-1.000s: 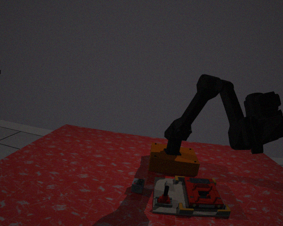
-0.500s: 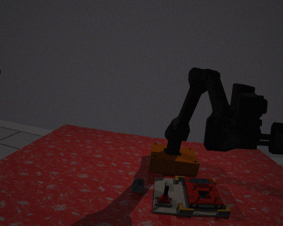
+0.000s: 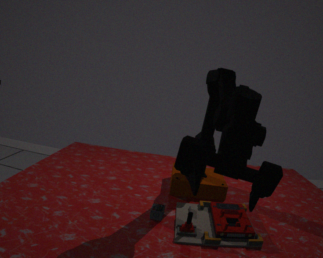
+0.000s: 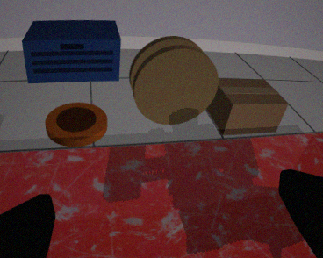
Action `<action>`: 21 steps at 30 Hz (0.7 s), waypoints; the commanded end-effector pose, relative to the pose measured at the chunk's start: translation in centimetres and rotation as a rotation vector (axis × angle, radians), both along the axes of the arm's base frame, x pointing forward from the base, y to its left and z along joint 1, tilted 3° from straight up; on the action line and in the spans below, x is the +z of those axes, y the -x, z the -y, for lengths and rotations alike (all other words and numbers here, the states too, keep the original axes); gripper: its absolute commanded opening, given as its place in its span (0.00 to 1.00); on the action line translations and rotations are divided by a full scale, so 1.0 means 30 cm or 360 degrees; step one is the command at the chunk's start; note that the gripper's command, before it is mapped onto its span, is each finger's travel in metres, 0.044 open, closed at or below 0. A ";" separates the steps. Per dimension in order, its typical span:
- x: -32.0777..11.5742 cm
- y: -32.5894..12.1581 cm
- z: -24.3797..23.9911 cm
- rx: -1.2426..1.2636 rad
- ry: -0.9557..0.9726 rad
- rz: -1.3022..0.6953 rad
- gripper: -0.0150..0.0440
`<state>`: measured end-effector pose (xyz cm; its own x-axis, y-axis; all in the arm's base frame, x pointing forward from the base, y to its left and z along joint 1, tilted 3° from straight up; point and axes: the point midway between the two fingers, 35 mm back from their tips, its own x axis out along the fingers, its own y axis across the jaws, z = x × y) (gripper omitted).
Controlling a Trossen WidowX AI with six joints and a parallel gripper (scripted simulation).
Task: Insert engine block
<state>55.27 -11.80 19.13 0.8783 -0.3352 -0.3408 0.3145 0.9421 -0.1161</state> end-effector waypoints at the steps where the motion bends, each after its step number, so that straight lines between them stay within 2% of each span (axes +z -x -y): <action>1: -0.056 0.088 0.068 -0.0012 -0.0007 -0.0237 1.00; 11: -0.177 0.344 0.186 -0.0035 -0.0111 -0.0771 1.00; 21: -0.248 0.654 0.220 -0.0021 -0.0330 -0.1263 1.00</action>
<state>38.98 -18.48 12.07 0.4334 -0.2563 -0.8640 0.2373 0.9573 -0.1650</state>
